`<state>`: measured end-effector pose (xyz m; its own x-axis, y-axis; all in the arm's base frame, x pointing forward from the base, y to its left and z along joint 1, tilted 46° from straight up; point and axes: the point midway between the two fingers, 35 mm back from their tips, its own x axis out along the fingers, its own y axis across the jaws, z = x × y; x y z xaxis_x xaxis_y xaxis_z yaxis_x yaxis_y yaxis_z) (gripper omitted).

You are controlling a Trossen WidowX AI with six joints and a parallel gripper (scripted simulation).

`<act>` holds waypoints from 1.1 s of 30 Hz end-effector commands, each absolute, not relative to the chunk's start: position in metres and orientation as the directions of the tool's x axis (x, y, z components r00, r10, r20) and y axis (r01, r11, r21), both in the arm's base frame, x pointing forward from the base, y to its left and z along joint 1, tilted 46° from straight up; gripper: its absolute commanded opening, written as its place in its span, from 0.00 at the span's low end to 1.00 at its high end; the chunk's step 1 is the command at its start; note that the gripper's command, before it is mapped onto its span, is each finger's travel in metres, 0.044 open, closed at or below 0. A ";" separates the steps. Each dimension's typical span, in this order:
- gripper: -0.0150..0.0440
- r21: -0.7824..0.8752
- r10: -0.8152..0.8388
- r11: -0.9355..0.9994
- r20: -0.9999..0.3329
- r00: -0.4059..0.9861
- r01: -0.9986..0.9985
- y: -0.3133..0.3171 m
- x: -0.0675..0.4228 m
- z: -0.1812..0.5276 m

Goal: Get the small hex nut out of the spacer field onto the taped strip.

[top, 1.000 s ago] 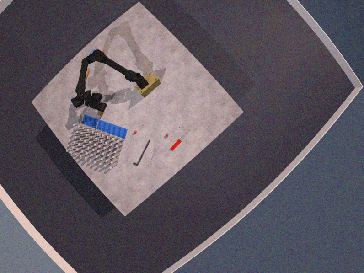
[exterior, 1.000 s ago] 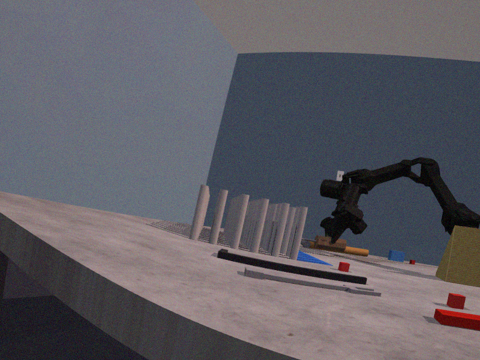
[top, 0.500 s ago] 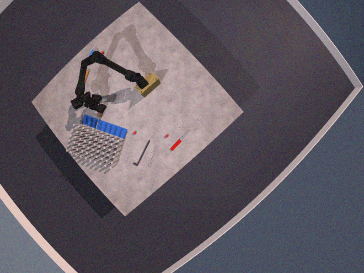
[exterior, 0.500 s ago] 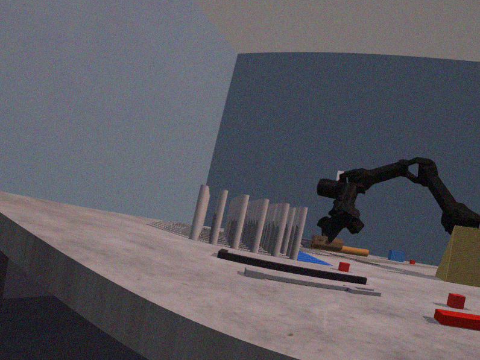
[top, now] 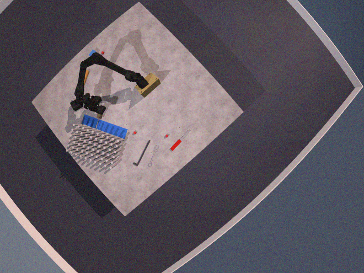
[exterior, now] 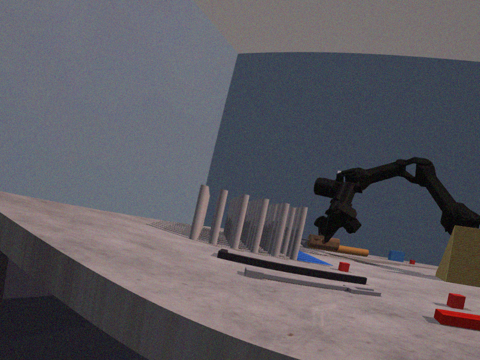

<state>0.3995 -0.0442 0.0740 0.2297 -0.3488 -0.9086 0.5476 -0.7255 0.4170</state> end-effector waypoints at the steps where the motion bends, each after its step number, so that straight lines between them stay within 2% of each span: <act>1: 0.25 0.422 -0.349 -0.726 -0.906 0.238 0.543 -0.041 0.404 0.075; 33: 0.25 0.422 -0.349 -0.726 -0.906 0.239 0.543 -0.032 0.422 0.068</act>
